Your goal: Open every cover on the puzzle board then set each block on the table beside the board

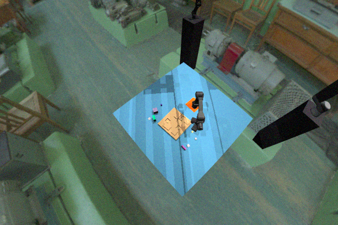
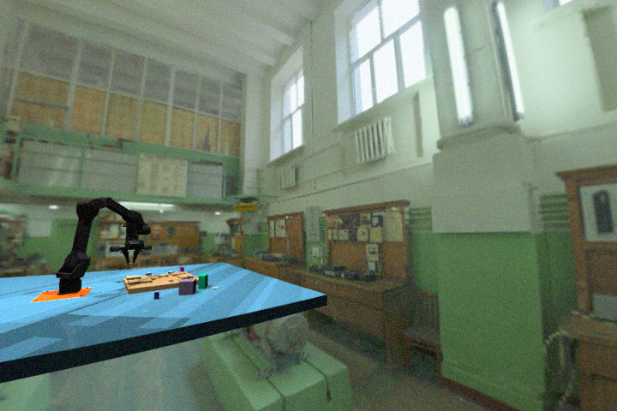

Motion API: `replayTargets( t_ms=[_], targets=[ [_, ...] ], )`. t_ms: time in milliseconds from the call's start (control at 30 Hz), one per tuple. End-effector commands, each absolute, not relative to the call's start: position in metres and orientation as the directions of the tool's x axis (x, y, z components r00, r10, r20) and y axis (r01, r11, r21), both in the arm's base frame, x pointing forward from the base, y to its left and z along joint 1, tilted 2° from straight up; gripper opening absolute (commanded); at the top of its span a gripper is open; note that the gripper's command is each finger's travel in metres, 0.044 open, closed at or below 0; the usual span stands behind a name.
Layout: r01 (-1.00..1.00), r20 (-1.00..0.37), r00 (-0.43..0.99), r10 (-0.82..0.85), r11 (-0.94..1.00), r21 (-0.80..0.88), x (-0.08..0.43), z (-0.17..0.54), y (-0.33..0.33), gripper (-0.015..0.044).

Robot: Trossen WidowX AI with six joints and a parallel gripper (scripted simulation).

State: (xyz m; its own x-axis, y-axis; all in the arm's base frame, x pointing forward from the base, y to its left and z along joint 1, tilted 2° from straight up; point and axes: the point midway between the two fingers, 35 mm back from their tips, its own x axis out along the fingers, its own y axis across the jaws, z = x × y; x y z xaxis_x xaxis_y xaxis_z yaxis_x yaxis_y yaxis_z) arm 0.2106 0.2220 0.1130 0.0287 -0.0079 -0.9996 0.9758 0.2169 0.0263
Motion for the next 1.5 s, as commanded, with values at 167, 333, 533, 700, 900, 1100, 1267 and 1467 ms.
replayTargets(
  t_ms=[167, 333, 533, 700, 900, 1100, 1267, 1467],
  targets=[
    [0.977, -1.0, 0.021, -0.011, 0.215, 0.018, 0.21, 0.096, 0.222, 0.008],
    [0.977, -1.0, 0.021, -0.011, 0.215, 0.018, 0.211, 0.088, 0.222, 0.008],
    [0.977, -1.0, 0.021, -0.011, 0.215, 0.018, 0.211, 0.078, 0.222, 0.008],
    [0.977, -1.0, 0.021, -0.011, 0.215, 0.018, 0.211, 0.07, 0.221, 0.008],
    [0.977, -1.0, 0.021, -0.011, 0.215, 0.018, 0.21, 0.06, 0.22, 0.008],
    [0.977, -1.0, 0.021, -0.011, 0.215, 0.018, 0.21, 0.051, 0.219, 0.008],
    [0.977, -1.0, 0.021, -0.012, 0.215, 0.018, 0.209, 0.043, 0.218, 0.008],
    [0.977, -1.0, 0.021, -0.012, 0.215, 0.018, 0.208, 0.034, 0.217, 0.008]
  ],
)
